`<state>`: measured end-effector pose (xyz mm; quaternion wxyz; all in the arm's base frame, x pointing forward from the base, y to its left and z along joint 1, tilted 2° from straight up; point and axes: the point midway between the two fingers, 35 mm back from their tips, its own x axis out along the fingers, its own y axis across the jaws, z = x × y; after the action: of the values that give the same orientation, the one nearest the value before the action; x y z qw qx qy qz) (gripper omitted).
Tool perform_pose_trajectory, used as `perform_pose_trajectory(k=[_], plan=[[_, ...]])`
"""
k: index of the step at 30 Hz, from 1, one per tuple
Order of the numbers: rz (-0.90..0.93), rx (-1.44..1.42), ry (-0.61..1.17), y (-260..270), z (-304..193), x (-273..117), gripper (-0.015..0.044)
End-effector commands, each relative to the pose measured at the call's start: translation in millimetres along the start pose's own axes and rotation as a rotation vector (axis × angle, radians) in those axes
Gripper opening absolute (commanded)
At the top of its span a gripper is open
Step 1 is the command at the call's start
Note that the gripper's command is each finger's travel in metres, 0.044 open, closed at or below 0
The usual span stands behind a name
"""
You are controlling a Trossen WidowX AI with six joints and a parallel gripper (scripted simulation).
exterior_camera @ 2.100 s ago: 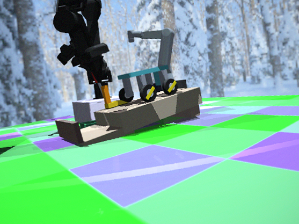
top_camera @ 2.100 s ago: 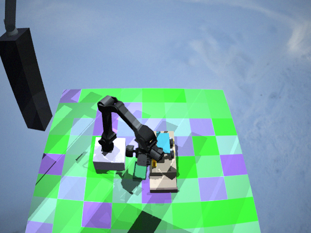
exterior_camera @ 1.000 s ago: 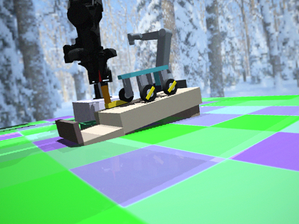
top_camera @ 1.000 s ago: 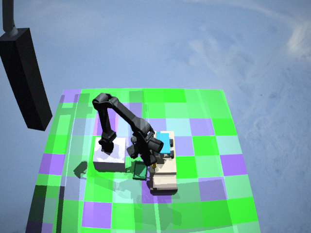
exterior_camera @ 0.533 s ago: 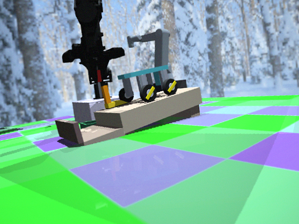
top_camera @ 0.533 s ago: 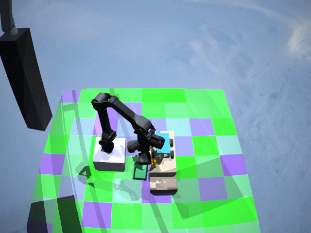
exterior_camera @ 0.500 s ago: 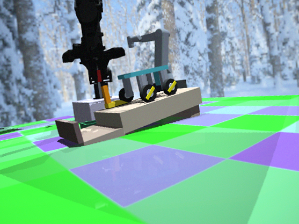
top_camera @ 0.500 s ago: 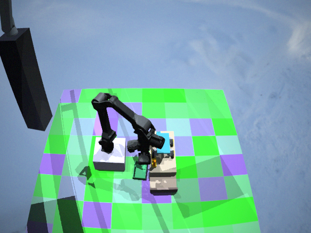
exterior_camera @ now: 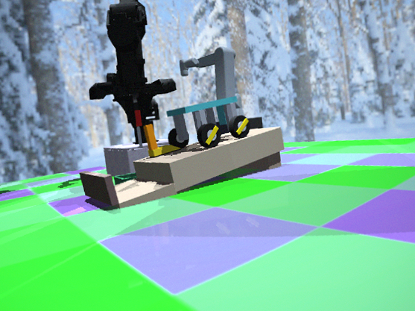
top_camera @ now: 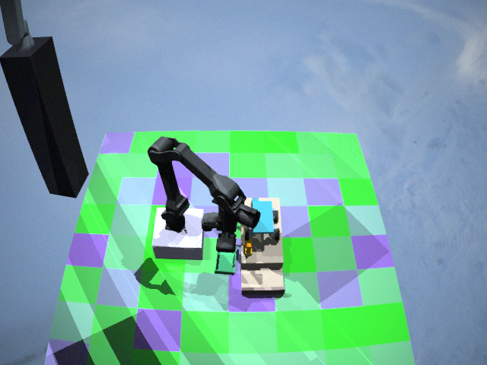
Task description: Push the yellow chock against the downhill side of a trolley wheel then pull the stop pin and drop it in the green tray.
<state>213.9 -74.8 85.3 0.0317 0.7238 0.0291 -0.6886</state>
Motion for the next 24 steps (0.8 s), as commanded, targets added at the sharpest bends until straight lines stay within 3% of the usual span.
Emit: perform_pose_trajectory(k=[1, 14, 24], plan=[[0.005, 0.02, -0.005, 1, 9, 7, 0.0], [0.162, 0.02, -0.007, 8, 8, 30, 0.0], [0.18, 0.02, -0.006, 24, 8, 61, 0.0]])
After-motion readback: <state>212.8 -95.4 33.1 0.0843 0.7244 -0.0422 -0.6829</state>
